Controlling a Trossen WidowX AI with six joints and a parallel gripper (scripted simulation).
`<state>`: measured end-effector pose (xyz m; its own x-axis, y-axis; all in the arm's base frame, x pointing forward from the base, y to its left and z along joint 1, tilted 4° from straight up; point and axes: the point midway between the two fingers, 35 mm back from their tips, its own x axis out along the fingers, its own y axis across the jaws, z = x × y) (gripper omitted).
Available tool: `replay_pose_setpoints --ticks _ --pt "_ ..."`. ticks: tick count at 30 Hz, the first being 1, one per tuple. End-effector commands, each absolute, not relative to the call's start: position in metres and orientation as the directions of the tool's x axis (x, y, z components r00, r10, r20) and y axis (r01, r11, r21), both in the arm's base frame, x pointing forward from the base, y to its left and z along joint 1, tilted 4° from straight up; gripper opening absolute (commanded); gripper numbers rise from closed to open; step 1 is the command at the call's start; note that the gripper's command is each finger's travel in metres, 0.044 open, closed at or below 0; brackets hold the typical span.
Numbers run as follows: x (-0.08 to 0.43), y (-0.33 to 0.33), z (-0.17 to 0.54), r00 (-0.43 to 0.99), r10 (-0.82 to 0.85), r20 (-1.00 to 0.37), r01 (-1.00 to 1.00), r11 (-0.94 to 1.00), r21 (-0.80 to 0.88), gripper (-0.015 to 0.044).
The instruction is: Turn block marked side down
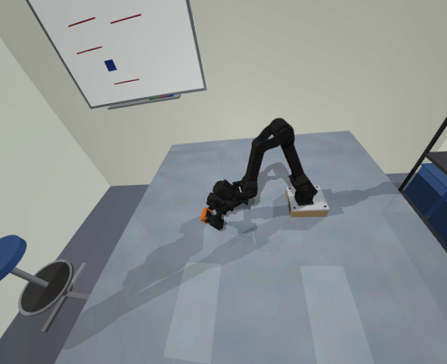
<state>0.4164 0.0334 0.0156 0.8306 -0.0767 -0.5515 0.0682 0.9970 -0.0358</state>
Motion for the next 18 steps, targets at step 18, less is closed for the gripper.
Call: replay_pose_setpoints --ticks 18 --pt "0.395 0.029 0.016 0.932 -0.087 -0.352 0.074 0.996 -0.049 0.0000"
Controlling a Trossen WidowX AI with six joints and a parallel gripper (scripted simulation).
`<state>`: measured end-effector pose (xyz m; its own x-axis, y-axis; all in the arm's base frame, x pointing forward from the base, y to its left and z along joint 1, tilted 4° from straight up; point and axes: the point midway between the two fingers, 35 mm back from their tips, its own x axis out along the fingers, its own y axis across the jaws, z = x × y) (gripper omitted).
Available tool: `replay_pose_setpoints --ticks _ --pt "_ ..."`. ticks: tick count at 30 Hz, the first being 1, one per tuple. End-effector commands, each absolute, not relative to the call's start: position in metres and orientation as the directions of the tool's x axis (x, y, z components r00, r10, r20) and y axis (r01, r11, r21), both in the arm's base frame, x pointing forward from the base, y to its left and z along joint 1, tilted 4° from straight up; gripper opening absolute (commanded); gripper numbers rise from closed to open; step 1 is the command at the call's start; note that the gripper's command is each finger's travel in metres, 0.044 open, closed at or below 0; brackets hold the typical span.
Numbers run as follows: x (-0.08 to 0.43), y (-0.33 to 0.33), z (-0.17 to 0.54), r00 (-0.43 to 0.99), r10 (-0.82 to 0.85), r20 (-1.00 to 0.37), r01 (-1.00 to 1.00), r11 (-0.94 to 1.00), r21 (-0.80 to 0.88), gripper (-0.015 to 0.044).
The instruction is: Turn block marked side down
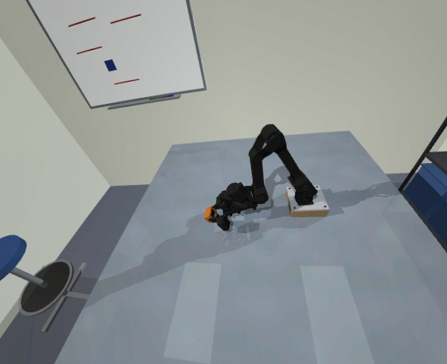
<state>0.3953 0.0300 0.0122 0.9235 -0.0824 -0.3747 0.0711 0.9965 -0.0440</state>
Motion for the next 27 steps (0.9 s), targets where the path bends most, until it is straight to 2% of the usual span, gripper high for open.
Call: replay_pose_setpoints --ticks 1,13,27 --pt "0.3954 0.0294 0.0163 0.932 -0.087 -0.352 0.074 0.996 -0.049 0.0000" --pt "0.3954 0.0294 0.0163 0.932 -0.087 -0.352 0.074 0.996 -0.049 0.0000" --pt "0.3954 0.0294 0.0163 0.932 -0.087 -0.352 0.074 0.996 -0.049 0.0367"
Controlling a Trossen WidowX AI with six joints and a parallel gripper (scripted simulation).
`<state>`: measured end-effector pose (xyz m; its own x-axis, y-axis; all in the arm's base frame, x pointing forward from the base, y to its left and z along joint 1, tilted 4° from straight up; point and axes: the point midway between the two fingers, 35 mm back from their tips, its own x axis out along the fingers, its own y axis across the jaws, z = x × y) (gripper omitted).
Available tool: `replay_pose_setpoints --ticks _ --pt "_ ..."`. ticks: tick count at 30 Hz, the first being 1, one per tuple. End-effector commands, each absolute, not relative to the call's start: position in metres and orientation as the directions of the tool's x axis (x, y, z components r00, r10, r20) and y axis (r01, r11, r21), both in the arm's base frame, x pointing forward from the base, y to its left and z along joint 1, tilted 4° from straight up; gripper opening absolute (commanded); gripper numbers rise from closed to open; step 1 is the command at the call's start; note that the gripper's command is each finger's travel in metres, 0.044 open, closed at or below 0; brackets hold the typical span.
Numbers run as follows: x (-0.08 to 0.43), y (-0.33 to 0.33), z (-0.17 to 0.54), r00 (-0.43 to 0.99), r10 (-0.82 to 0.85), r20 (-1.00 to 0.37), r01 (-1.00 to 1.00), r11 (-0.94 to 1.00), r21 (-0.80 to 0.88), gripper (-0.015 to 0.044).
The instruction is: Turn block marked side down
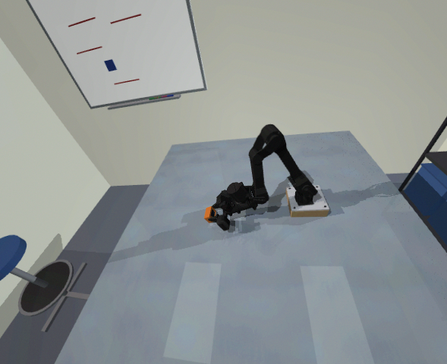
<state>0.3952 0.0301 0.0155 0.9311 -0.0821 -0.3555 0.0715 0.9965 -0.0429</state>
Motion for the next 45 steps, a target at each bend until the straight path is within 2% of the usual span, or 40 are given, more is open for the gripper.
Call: replay_pose_setpoints --ticks 1,3,36,38,45 --pt "0.395 0.029 0.016 0.932 -0.087 -0.352 0.074 0.996 -0.049 0.0394" --pt "0.395 0.029 0.016 0.932 -0.087 -0.352 0.074 0.996 -0.049 0.0440" --pt "0.395 0.029 0.016 0.932 -0.087 -0.352 0.074 0.996 -0.049 0.0440" --pt "0.398 0.030 0.017 0.923 -0.086 -0.375 0.073 0.996 -0.049 0.0440" --pt "0.405 0.035 0.037 0.799 -0.081 -0.596 0.067 0.997 -0.046 0.0440"
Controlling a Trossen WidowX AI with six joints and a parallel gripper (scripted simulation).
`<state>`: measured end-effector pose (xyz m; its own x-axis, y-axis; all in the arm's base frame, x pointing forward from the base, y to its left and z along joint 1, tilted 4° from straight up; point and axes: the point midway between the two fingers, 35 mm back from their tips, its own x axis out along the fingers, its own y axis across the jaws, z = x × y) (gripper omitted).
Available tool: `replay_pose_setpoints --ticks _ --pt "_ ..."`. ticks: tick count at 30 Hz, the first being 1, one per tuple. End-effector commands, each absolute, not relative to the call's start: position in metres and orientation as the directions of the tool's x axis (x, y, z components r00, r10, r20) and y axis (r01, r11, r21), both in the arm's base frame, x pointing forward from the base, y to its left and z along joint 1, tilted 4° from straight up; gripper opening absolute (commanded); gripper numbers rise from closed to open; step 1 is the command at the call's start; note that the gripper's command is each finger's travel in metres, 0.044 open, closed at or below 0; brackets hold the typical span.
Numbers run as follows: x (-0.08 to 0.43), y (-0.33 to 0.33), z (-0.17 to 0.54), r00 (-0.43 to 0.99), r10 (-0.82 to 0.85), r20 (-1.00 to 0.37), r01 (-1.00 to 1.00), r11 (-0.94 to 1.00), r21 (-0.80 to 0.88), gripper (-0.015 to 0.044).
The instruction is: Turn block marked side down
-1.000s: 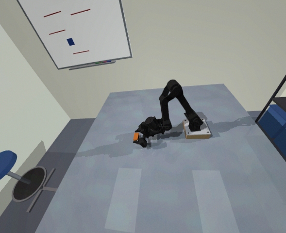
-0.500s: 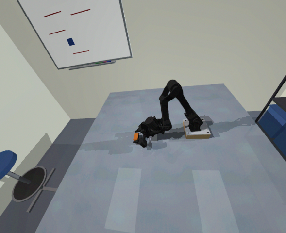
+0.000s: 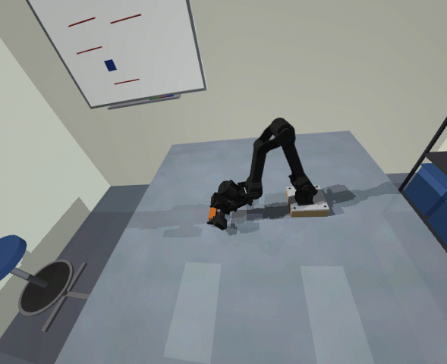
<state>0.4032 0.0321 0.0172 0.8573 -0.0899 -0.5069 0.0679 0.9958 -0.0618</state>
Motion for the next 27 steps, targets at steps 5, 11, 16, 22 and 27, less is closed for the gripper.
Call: replay_pose_setpoints --ticks 5,11,16,22,27 --pt "0.384 0.034 0.070 0.672 -0.084 -0.736 0.073 0.996 -0.047 0.0440" --pt "0.373 0.033 0.082 0.629 -0.086 -0.773 0.076 0.996 -0.049 0.0440" --pt "0.373 0.033 0.082 0.629 -0.086 -0.773 0.076 0.996 -0.049 0.0440" --pt "0.389 0.035 0.088 0.517 -0.082 -0.852 0.070 0.996 -0.054 0.0440" --pt "0.402 0.036 0.096 0.379 -0.076 -0.922 0.066 0.996 -0.055 0.0440"
